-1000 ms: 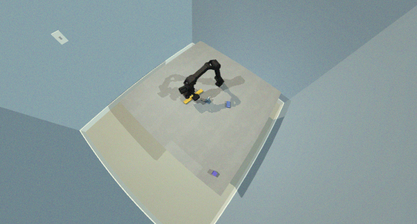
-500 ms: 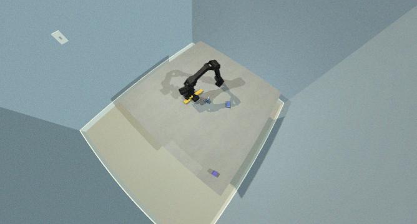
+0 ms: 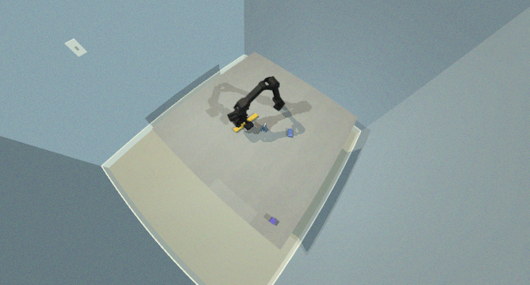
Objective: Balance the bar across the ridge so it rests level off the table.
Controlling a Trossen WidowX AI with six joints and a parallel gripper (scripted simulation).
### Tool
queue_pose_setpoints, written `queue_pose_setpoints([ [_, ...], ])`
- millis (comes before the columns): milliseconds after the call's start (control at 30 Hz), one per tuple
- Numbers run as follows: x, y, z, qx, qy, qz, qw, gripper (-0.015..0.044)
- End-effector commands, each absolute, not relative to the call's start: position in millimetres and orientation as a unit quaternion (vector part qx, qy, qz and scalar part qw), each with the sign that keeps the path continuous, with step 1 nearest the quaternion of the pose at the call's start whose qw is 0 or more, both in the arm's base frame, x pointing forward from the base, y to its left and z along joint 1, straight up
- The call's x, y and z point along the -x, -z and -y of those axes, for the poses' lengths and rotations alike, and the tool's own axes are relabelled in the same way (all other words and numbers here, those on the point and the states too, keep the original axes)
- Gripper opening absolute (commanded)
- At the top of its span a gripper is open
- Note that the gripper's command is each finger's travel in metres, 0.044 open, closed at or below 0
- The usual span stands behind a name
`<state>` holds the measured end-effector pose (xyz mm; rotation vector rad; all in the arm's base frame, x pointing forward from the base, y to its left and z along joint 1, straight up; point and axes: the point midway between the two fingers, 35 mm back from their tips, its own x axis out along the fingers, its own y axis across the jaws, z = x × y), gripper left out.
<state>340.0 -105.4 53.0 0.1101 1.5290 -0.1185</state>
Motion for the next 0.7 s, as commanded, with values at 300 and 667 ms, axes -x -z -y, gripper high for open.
queue_pose_setpoints([
  [300, -340.0, -52.9, 105.4, -0.050, 0.054, -0.691, 0.719, 0.0151],
  [667, -341.4, -61.8, 105.9, -0.050, 0.054, -0.691, 0.719, 0.0000],
])
